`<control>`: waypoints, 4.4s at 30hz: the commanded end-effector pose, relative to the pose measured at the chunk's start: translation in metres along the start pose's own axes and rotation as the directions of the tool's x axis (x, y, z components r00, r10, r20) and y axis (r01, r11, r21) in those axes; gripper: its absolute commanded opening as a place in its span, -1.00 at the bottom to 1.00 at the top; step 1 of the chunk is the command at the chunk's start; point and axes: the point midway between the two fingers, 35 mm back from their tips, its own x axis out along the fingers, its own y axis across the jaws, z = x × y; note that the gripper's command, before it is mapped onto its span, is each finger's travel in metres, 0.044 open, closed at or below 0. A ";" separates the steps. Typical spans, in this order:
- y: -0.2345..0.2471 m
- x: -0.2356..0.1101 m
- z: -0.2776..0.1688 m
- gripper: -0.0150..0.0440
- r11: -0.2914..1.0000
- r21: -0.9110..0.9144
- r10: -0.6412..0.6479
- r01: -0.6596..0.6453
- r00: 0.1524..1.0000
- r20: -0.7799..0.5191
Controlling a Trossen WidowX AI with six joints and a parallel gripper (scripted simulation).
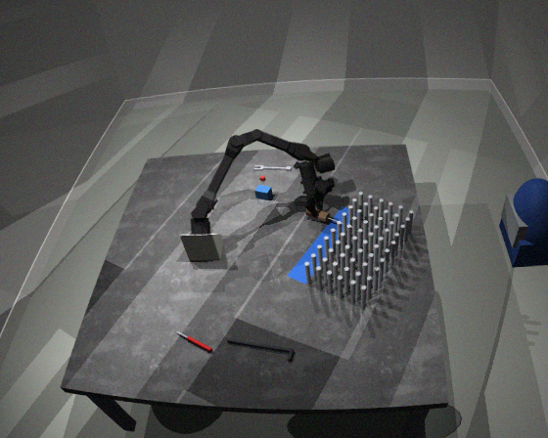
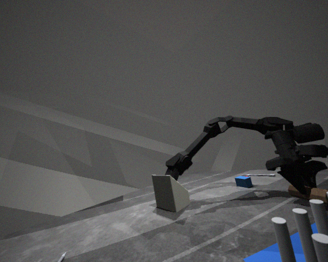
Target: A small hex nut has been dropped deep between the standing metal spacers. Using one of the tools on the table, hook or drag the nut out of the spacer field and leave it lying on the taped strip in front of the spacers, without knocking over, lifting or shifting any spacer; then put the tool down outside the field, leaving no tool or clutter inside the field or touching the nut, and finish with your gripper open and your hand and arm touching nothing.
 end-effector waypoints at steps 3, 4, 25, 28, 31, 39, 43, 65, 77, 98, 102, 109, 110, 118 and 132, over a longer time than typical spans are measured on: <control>0.001 -0.002 0.006 -0.49 1.000 -0.002 0.006 -0.006 1.000 0.007; 0.001 -0.002 0.007 -0.49 1.000 -0.002 0.006 -0.006 1.000 0.007; -0.001 0.002 0.014 -0.49 1.000 -0.002 0.006 -0.006 1.000 0.008; -0.003 0.002 0.013 -0.49 1.000 -0.002 0.006 -0.006 1.000 0.008; -0.004 0.002 0.013 -0.49 1.000 -0.002 0.006 -0.006 1.000 0.007; -0.006 0.004 0.014 -0.49 1.000 -0.001 0.006 -0.005 1.000 0.008; -0.007 0.005 0.016 -0.49 1.000 -0.001 0.005 -0.005 1.000 0.008; -0.008 0.010 0.030 -0.49 1.000 -0.002 0.006 -0.006 1.000 0.009; -0.009 0.013 0.038 -0.49 1.000 -0.001 0.006 -0.006 1.000 0.009; -0.006 0.032 0.032 -0.49 1.000 0.004 0.004 -0.004 1.000 0.006; -0.006 0.033 0.033 -0.49 1.000 0.003 0.004 -0.004 1.000 0.006; -0.003 0.030 0.029 -0.49 1.000 0.002 0.005 -0.005 1.000 0.006; -0.003 0.029 0.028 -0.49 1.000 0.002 0.005 -0.005 1.000 0.007; 0.001 0.026 0.022 -0.49 1.000 0.002 0.005 -0.005 1.000 0.006; 0.002 0.022 0.012 -0.49 1.000 0.003 0.005 -0.005 1.000 0.005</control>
